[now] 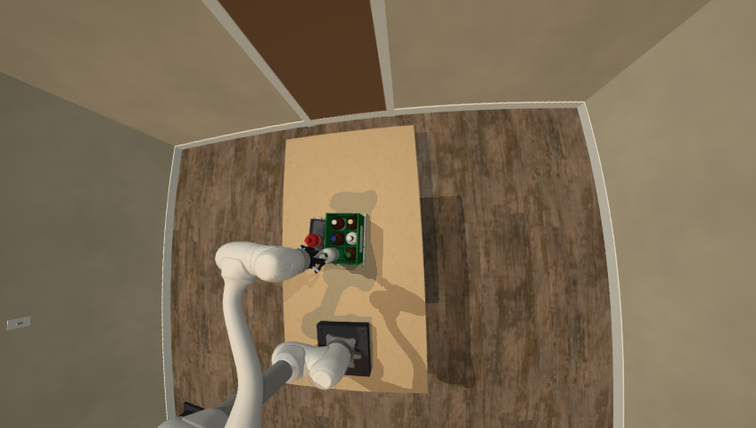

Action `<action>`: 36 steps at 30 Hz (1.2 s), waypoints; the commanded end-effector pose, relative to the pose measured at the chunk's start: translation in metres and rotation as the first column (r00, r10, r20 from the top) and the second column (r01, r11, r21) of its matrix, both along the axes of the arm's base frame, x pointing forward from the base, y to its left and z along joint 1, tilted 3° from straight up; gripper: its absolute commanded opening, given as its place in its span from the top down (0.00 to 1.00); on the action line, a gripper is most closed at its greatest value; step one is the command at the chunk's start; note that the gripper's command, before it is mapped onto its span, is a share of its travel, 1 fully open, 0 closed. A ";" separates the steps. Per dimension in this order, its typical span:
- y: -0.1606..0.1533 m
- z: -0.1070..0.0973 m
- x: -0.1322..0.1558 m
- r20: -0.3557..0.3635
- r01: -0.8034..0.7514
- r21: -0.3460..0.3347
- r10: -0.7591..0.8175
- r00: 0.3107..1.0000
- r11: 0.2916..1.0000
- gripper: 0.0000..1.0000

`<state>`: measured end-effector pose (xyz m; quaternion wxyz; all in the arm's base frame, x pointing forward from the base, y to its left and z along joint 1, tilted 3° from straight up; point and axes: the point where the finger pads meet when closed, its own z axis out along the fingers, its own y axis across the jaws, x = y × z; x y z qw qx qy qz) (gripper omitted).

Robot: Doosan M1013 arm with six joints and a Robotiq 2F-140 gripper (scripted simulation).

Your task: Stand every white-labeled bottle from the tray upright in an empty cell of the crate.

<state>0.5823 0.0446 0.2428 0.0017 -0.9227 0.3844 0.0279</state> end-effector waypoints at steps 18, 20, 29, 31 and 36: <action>0.000 -0.015 -0.001 0.000 0.000 0.000 0.000 1.000 1.000 1.00; 0.000 -0.016 -0.001 0.000 0.000 0.000 0.000 1.000 1.000 1.00; 0.000 -0.017 -0.001 0.000 0.000 0.000 0.000 1.000 1.000 1.00; 0.000 -0.017 -0.001 0.000 0.000 0.000 0.000 1.000 1.000 1.00; 0.000 -0.017 -0.001 0.000 0.000 0.000 0.000 1.000 1.000 1.00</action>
